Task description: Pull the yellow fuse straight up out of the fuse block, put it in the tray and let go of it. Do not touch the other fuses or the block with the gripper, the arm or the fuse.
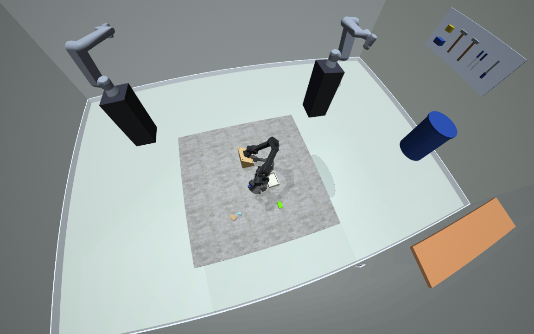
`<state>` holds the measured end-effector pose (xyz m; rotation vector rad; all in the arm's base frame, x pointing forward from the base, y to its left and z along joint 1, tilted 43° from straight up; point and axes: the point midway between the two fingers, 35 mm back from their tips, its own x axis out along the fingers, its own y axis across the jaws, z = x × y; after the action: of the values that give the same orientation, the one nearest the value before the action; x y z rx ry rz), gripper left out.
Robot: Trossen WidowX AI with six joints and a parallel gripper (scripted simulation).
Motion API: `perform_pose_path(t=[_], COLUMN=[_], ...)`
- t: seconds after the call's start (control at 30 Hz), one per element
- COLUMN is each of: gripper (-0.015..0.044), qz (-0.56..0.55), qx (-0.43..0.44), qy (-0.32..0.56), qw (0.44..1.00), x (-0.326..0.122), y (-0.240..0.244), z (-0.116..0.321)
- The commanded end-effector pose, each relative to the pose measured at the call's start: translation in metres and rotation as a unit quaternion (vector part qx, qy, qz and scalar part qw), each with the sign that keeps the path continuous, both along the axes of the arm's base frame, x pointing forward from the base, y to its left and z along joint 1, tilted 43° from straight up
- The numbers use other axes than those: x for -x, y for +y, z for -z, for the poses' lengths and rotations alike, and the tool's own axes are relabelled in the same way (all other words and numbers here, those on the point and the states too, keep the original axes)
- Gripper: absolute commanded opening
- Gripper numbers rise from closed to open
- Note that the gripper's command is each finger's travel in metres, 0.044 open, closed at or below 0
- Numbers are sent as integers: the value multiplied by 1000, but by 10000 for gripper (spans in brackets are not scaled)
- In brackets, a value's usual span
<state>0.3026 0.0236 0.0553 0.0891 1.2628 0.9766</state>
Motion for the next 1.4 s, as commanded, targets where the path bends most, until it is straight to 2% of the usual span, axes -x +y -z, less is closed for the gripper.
perform_pose_path(t=[0.0, 0.5, 1.37], gripper=[0, 0, 0], qz=[1, -1, -1], qx=[-2, -16, -17], qy=[0, 1, 1], qw=[1000, 1000, 1000], x=[1, 28, 29], y=[24, 101, 122], z=[-22, -93, -72])
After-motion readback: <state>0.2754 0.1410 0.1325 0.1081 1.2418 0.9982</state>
